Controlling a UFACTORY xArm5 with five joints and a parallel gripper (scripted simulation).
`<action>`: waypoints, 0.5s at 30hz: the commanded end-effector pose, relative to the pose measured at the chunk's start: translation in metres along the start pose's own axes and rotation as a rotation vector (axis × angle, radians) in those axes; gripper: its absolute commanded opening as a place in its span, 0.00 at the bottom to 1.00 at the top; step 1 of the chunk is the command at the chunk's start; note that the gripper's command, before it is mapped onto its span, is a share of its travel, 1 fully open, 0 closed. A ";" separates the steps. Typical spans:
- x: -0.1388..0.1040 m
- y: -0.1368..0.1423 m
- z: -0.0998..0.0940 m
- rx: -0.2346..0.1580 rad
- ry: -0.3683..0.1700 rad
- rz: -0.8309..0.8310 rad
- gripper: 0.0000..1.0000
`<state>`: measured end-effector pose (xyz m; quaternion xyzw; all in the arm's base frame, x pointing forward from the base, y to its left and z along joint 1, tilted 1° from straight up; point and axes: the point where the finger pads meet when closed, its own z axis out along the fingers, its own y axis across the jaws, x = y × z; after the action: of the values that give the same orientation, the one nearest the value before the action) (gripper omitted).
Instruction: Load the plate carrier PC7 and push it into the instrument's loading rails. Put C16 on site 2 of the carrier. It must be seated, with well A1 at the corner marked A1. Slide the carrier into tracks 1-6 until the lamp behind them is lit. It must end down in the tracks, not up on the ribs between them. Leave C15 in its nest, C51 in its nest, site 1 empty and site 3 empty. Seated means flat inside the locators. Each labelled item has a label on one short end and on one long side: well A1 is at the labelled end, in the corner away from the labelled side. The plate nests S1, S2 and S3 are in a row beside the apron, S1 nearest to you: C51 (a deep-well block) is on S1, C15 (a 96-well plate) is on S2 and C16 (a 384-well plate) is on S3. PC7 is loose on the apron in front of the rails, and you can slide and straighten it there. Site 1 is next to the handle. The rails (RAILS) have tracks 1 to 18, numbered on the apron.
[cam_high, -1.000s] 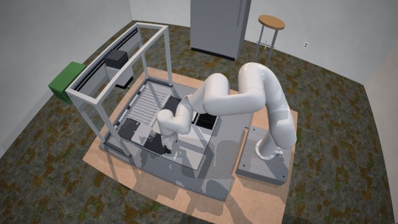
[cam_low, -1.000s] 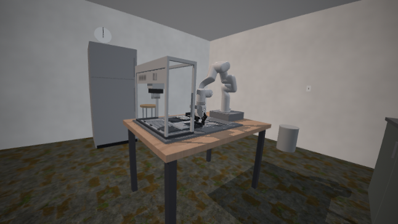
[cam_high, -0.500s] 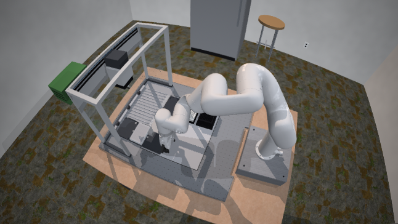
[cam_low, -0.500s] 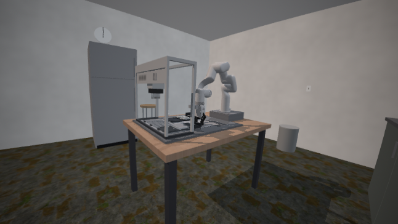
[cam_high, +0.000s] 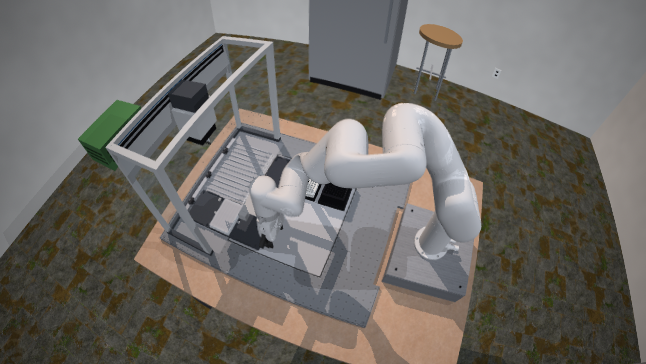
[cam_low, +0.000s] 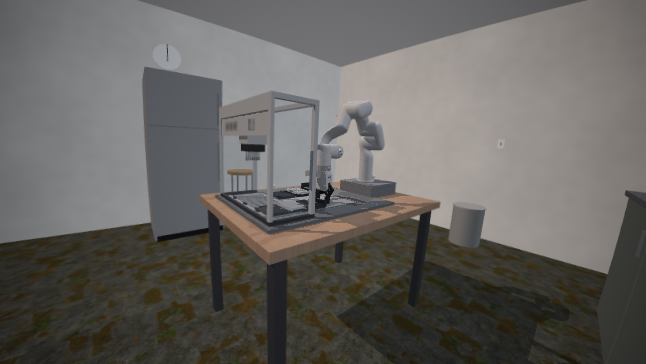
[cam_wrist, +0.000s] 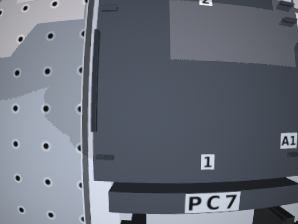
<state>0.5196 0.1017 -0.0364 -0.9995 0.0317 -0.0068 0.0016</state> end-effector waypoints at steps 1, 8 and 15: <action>0.003 0.000 -0.002 0.001 0.005 0.000 0.81; 0.006 0.000 -0.002 0.001 0.005 0.000 0.81; 0.007 0.000 -0.002 0.001 0.005 0.000 0.81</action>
<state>0.5237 0.1015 -0.0364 -0.9995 0.0317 -0.0065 0.0015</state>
